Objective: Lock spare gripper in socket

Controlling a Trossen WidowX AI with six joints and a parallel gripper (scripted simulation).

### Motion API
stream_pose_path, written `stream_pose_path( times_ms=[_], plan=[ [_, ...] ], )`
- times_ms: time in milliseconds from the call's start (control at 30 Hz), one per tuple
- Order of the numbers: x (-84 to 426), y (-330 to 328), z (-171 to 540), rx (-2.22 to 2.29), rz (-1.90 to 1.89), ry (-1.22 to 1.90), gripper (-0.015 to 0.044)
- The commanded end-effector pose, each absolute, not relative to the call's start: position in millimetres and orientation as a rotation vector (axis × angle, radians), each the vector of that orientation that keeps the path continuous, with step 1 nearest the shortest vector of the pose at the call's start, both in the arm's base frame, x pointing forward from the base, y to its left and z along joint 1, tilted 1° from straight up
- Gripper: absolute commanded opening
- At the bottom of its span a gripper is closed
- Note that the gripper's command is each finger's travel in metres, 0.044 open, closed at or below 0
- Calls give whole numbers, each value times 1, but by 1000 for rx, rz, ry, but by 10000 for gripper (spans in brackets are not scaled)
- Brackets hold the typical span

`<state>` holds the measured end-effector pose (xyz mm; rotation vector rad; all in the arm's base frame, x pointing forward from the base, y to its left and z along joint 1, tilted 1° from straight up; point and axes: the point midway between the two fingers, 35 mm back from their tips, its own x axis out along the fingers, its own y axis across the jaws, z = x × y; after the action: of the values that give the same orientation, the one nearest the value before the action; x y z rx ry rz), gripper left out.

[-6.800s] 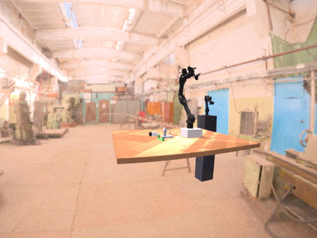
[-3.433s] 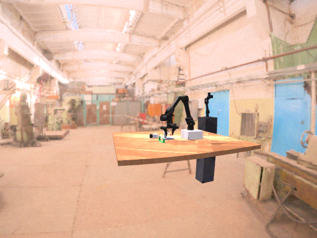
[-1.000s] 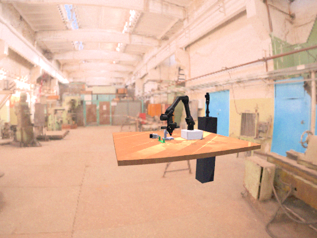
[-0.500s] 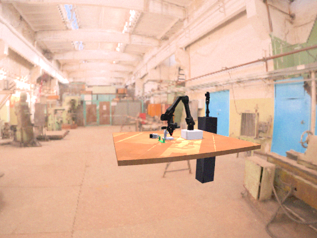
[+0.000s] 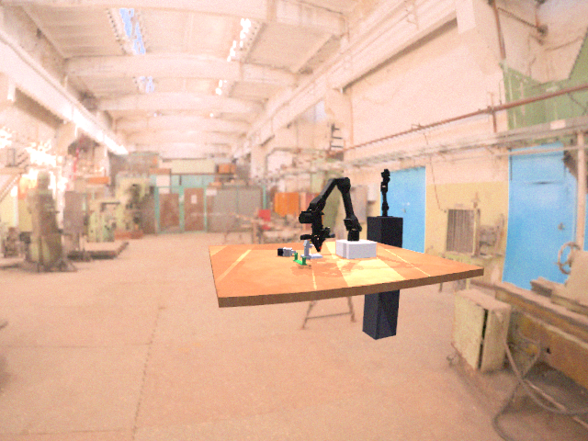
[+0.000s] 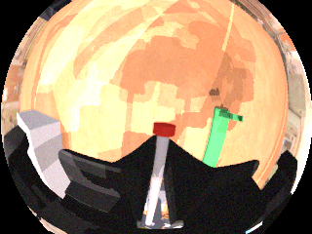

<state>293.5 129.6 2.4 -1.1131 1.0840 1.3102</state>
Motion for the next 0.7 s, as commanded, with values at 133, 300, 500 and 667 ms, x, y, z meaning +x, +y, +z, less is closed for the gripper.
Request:
stream_pose_path(
  times_ms=[133,300,500,667],
  plan=[
    [295,136,5,-1114,1306,1089,0],
    [295,141,6,-1113,1307,1092,0],
    [294,146,7,-1112,1308,1095,0],
    [295,150,9,-1112,1309,1097,0]
  ],
)
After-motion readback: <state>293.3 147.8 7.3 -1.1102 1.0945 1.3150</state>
